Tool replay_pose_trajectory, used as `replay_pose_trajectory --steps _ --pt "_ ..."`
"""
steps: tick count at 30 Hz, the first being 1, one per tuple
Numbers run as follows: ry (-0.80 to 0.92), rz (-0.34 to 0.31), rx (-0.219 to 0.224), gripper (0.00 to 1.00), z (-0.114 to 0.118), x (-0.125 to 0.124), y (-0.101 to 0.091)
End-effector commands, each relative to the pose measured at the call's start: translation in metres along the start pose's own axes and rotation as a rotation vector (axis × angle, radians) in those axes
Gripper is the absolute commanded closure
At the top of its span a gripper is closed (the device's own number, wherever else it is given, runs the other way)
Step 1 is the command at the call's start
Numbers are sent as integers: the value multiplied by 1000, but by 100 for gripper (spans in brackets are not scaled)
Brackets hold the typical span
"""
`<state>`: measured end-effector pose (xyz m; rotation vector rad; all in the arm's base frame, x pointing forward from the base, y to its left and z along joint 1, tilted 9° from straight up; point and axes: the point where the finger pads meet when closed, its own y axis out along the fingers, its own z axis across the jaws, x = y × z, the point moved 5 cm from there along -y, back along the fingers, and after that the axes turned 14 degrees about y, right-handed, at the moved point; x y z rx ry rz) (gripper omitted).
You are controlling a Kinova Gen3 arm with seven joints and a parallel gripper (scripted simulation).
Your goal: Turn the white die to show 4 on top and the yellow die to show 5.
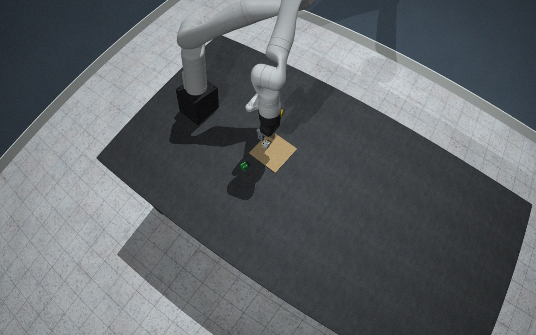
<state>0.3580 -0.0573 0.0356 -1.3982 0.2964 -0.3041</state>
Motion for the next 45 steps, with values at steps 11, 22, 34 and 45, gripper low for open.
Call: replay_pose_trajectory --steps 11,22,34,45 --pt "-266 -2 2 0 115 -61 8" --pt "-347 0 5 21 144 -88 11" --pt "-347 0 5 21 144 -88 11" --pt "-347 0 5 21 144 -88 11"
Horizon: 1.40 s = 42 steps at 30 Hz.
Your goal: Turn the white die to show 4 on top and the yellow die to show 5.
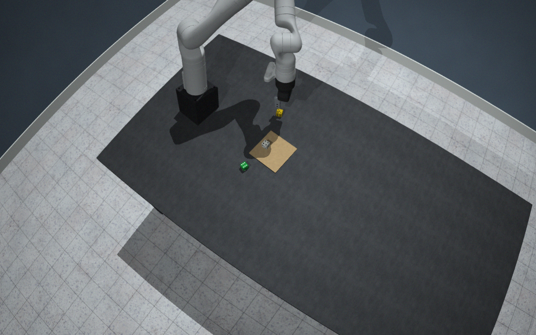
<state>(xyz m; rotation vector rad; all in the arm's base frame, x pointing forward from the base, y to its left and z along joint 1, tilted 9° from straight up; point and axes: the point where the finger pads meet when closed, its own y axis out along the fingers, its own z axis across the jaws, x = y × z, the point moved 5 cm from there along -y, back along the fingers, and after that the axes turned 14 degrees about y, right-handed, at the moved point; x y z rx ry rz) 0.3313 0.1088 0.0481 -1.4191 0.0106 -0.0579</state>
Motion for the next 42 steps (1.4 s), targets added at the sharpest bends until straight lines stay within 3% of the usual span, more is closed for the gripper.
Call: replay_pose_trajectory --steps 1,22,42 --pt "0 -1 1 21 0 0 0" --pt "0 -1 0 21 0 0 2" --pt "0 -1 -1 21 0 1 22"
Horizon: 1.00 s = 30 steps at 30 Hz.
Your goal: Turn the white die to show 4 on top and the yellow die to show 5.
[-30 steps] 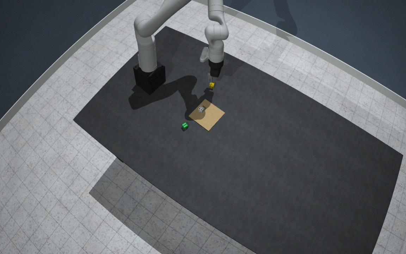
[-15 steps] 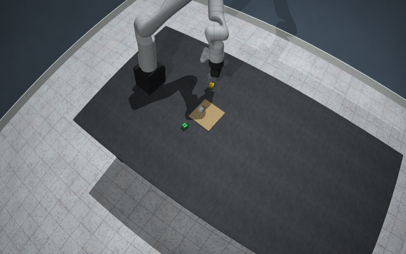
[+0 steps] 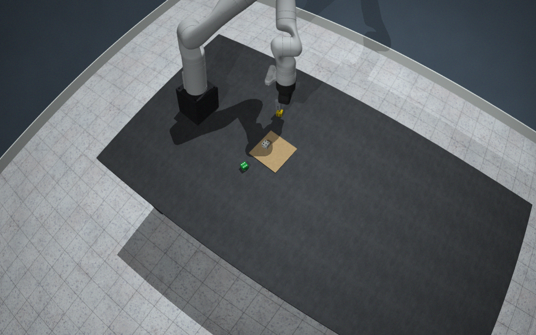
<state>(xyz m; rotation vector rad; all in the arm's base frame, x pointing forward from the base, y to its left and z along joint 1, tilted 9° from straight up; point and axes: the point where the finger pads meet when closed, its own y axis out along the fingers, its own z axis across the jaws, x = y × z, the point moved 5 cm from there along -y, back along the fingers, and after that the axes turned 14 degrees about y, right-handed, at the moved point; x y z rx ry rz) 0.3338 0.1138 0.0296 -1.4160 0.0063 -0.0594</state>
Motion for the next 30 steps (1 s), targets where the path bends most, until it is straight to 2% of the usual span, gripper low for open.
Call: replay_pose_trajectory --steps 1,19,30 --pt "2 3 -4 21 -2 0 5" --pt "2 3 -4 21 -2 0 27" --pt "2 3 -4 21 -2 1 32"
